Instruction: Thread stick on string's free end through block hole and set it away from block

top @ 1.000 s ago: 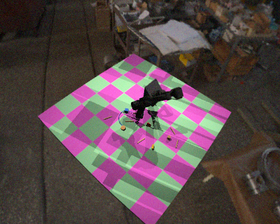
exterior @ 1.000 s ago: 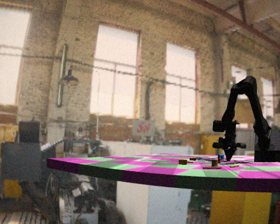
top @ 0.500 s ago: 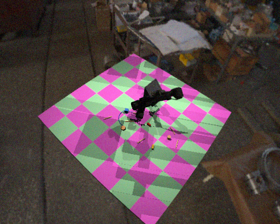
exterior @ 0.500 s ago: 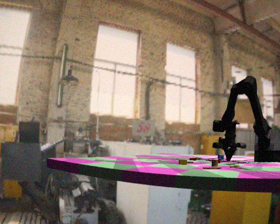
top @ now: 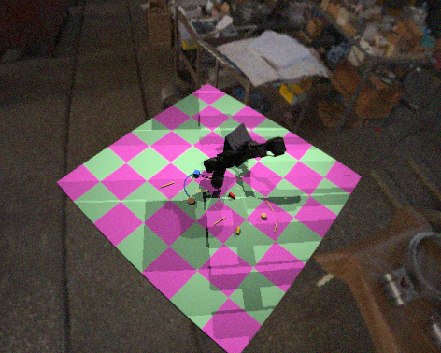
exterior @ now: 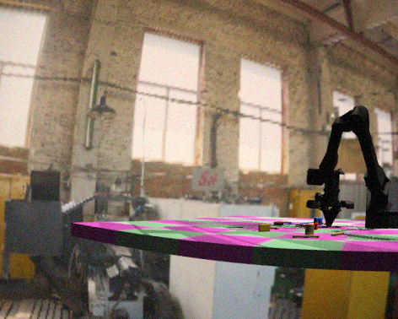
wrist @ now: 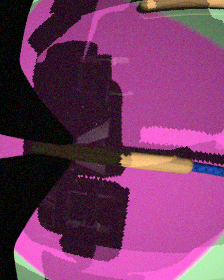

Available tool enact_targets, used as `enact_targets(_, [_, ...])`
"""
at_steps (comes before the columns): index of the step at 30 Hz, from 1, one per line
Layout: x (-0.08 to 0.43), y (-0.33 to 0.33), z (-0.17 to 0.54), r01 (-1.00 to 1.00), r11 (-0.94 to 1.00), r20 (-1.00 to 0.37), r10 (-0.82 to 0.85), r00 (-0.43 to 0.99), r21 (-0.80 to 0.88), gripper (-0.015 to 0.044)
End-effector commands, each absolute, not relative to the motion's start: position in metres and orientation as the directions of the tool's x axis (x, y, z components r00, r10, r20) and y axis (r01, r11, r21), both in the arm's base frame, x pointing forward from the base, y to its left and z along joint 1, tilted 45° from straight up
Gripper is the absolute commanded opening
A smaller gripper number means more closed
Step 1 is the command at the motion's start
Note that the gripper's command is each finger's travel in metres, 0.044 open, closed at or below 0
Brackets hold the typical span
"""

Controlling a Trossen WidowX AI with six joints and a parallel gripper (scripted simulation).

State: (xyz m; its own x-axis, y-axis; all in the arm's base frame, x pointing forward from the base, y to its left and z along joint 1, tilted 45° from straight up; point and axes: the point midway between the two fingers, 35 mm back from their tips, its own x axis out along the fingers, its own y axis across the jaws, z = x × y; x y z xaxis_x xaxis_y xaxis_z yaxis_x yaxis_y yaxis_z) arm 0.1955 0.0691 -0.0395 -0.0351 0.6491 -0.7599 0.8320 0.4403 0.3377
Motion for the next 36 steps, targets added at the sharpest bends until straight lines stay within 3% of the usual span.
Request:
enact_targets(1, [0.194, 0.075, -0.039, 0.827, 0.446, -0.75, 0.66, -0.044, 0.344, 0.0])
enact_targets(4, [0.194, 0.075, -0.039, 0.827, 0.446, -0.75, 0.66, -0.044, 0.344, 0.0])
enact_targets(12, [0.198, 0.062, -0.033, 0.832, 0.44, -0.761, 0.648, -0.033, 0.338, 0.021])
enact_targets(17, [0.205, 0.015, 0.016, 0.831, 0.436, -0.758, 0.652, -0.026, 0.346, 0.021])
enact_targets(22, [0.204, 0.013, 0.018, 0.83, 0.436, -0.757, 0.652, -0.026, 0.347, 0.021])
enact_targets(31, [0.209, 0.001, 0.029, 0.83, 0.432, -0.76, 0.65, -0.016, 0.352, 0.044])
enact_targets(36, [0.209, -0.004, 0.035, 0.83, 0.432, -0.759, 0.651, -0.017, 0.352, 0.044])
